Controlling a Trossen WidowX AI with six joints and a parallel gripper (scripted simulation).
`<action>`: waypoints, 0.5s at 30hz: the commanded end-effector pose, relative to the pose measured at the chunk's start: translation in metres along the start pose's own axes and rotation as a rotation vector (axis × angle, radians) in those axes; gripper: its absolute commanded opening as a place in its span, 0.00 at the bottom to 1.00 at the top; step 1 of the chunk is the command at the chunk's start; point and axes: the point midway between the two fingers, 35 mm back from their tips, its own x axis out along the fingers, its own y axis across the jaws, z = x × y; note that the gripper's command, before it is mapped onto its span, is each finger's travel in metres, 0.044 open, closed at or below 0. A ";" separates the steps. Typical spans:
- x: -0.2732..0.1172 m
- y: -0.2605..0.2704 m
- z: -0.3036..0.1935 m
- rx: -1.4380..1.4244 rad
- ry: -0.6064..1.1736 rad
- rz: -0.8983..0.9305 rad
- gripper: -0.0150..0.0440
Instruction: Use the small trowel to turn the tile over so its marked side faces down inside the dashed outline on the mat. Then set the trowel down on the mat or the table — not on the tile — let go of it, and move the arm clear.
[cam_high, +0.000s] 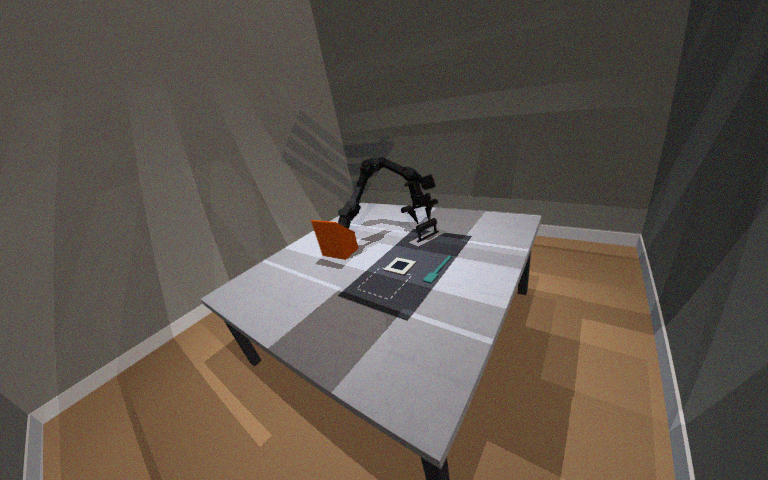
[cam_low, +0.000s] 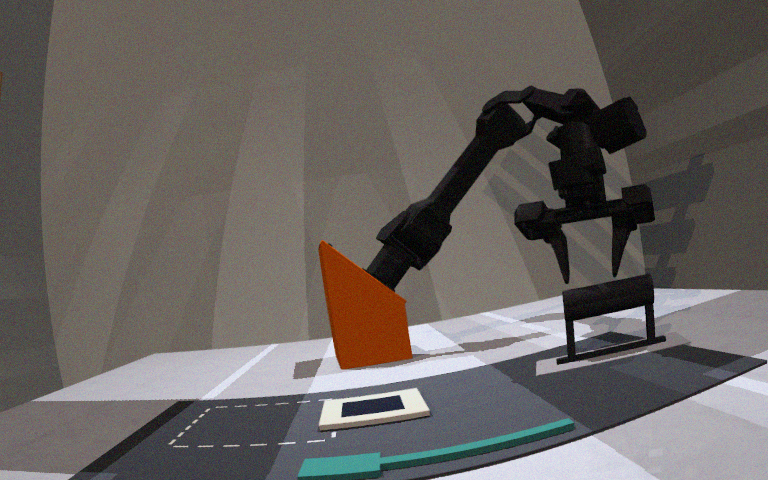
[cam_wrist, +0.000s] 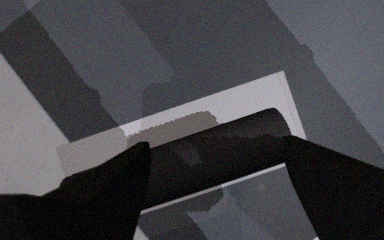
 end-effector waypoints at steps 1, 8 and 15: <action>-0.002 0.001 -0.001 -0.118 -0.040 0.014 0.76; -0.003 0.010 -0.019 -0.309 -0.051 0.046 0.76; -0.004 0.016 -0.036 -0.445 -0.052 0.070 0.76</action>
